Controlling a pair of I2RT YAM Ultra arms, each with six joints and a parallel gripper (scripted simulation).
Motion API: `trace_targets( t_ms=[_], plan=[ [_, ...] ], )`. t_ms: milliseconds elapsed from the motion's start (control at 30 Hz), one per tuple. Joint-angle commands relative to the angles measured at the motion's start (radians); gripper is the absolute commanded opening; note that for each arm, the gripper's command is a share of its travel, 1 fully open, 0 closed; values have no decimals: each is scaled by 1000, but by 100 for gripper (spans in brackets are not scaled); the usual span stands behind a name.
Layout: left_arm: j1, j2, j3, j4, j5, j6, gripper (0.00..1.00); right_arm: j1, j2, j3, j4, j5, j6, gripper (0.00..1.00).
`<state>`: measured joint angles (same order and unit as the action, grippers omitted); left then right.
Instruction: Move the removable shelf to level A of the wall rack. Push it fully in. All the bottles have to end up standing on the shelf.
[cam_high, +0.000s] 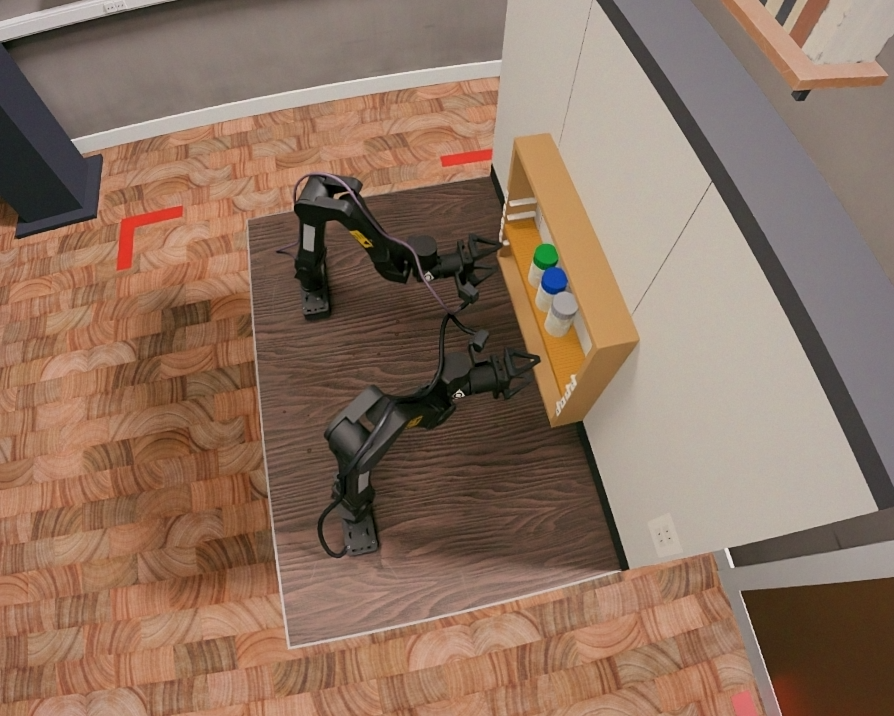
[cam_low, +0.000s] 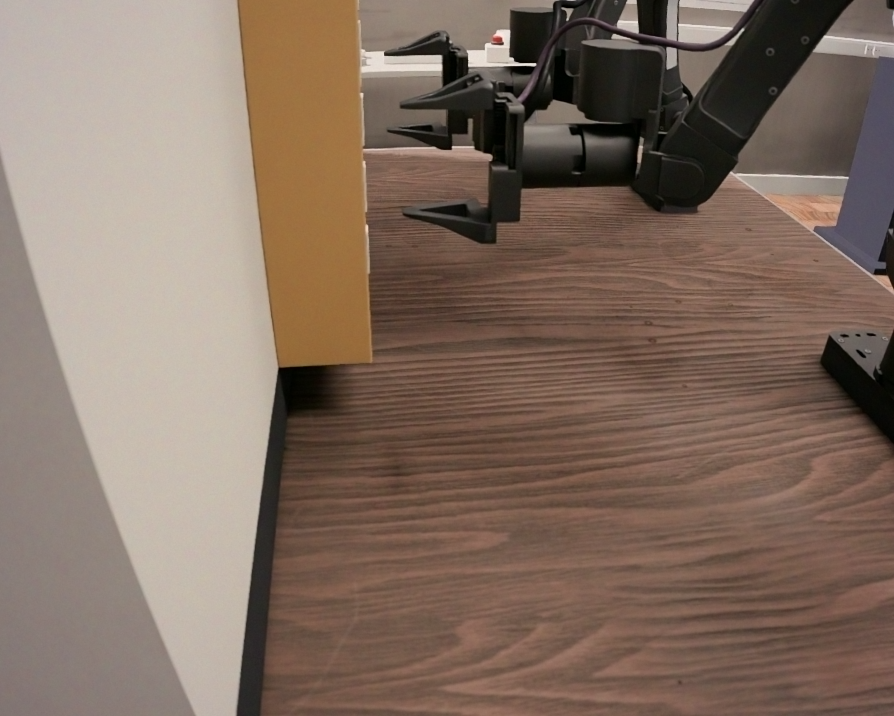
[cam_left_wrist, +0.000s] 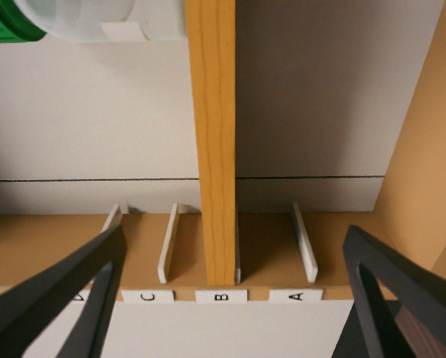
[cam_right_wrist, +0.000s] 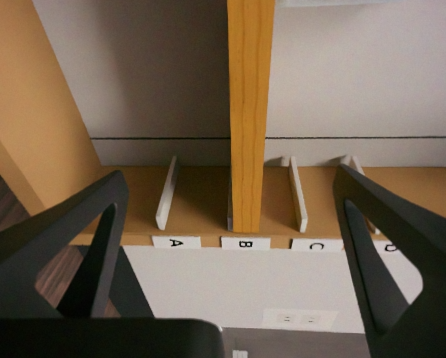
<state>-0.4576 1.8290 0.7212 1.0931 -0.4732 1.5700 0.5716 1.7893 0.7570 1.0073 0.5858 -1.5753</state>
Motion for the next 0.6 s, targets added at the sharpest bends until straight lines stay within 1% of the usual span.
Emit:
trace_targets(
  t_ms=[0,567],
  plan=[
    [16,16,48,-17,15,1,100,-17,15,38,2,-16,4,100],
    [40,67,122,-40,39,1,100,-47,65,107,-17,-45,4,100]
  ],
)
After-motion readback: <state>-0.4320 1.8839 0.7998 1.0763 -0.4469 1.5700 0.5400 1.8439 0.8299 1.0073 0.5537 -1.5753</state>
